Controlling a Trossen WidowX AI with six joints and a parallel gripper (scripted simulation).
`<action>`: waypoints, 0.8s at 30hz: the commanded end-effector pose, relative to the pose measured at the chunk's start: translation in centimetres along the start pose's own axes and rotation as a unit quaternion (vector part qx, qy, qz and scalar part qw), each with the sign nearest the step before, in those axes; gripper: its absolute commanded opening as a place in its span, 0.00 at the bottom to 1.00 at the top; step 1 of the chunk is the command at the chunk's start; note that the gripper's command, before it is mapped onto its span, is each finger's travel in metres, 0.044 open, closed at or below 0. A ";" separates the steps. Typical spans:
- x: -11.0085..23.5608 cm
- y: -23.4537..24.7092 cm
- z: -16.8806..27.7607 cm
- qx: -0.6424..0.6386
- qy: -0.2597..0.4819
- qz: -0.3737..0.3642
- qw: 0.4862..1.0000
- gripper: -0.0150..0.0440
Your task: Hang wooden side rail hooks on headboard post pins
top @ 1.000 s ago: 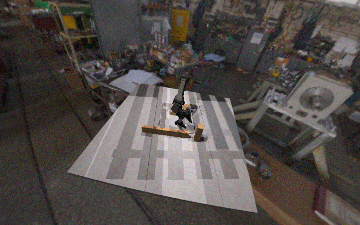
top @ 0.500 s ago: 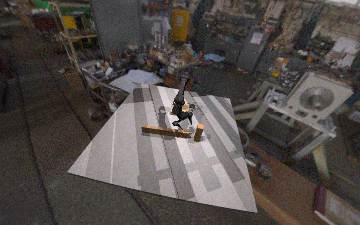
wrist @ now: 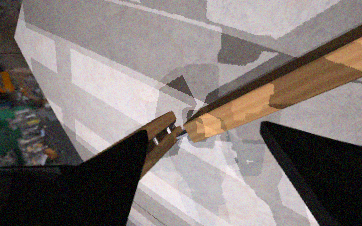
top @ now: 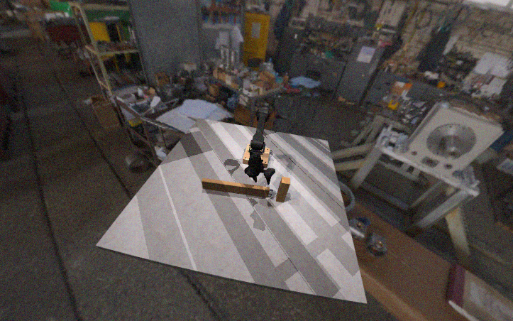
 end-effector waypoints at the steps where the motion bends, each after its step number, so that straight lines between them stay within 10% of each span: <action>1: 0.7 0.5 -0.9 -0.302 -0.035 0.128 0.944 1.00; 7: 1.9 0.9 -1.3 -0.478 -0.104 0.195 0.850 1.00; 24: 0.3 0.1 -1.3 -0.483 -0.107 0.197 0.846 1.00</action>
Point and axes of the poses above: the point midway between the two fingers, 35 mm back from their tips, its own x axis back along the fingers, its own y axis across the jaws, z = x × y, the point moved 5 cm from there along x, back along the fingers, and after that the axes turned 5 degrees about -x, right-handed, at the moved point
